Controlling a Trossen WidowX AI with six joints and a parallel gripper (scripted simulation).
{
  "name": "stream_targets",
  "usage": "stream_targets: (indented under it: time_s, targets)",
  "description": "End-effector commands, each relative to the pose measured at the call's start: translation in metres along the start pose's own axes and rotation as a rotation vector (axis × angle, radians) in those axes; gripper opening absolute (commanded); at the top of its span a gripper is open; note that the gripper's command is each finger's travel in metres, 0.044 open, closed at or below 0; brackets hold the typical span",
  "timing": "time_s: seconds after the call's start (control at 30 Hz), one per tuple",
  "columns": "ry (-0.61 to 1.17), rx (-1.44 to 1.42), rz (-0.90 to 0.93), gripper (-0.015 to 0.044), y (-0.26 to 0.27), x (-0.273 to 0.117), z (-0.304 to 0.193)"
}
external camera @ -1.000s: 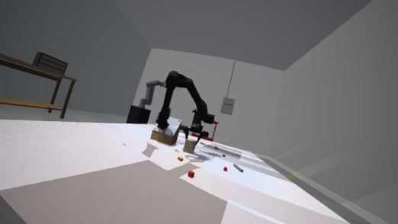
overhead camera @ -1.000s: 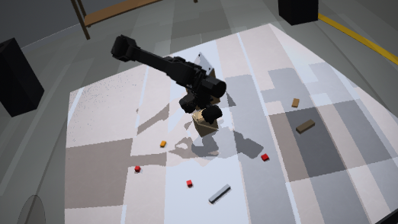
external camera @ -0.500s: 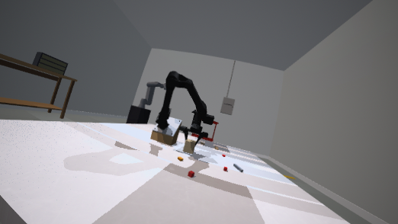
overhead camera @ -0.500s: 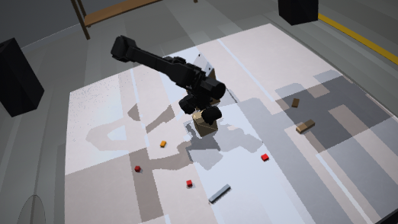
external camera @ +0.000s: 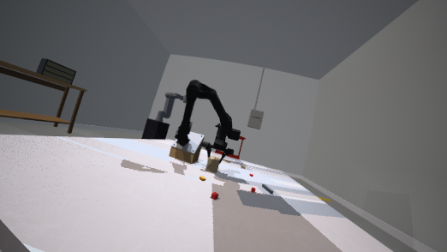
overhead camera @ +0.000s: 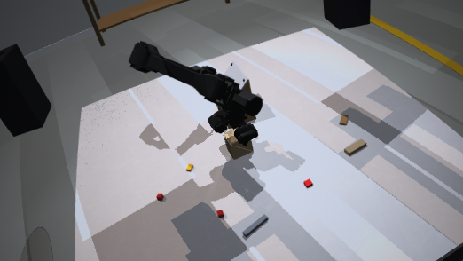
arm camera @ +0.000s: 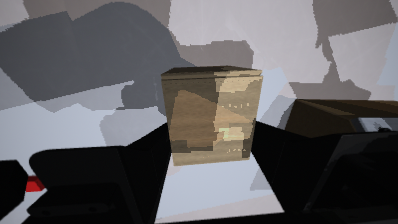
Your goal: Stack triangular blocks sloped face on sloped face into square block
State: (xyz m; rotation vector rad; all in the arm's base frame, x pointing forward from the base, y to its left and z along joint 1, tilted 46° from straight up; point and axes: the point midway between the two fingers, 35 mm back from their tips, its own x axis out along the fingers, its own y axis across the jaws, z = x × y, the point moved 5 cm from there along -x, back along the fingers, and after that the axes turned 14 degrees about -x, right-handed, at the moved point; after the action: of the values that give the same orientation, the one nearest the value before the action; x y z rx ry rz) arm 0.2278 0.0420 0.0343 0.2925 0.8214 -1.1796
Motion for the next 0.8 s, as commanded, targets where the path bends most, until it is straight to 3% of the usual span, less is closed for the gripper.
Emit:
stream_targets:
  time_s: [0.0, 0.77]
  targets:
    - [-0.008, -0.004, 0.001, 0.0, -0.0001, 0.0003, 0.0008]
    - [-0.003, -0.001, 0.0, 0.0, 0.0, 0.0016, 0.0009]
